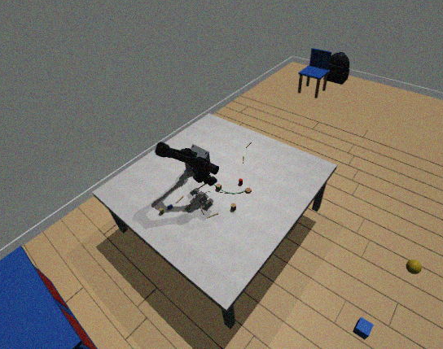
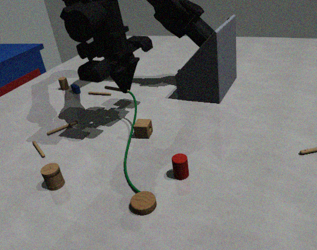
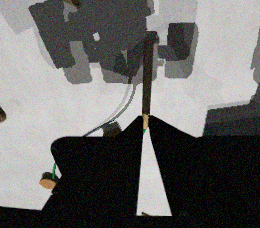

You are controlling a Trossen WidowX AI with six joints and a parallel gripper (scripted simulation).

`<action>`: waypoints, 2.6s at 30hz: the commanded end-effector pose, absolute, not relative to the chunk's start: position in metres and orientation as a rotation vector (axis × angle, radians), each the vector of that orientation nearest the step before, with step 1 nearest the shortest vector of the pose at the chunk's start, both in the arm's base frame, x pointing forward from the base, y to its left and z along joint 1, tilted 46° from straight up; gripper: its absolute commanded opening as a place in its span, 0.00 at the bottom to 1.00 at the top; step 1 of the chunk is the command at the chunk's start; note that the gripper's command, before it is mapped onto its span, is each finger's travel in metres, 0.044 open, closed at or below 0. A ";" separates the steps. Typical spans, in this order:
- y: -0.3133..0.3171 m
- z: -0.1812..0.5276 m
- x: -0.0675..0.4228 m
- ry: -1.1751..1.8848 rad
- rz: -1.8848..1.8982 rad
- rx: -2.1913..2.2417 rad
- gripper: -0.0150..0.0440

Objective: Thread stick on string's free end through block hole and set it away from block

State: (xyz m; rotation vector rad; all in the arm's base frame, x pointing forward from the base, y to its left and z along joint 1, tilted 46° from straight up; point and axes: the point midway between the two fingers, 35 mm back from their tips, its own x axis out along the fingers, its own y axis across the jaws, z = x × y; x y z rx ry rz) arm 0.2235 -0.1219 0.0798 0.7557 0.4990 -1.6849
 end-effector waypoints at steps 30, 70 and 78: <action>-0.107 0.086 0.240 1.405 -1.051 -0.160 0.25; -0.088 0.094 0.256 1.991 0.251 -1.194 0.25; -0.084 0.095 0.259 2.016 0.574 -1.372 0.25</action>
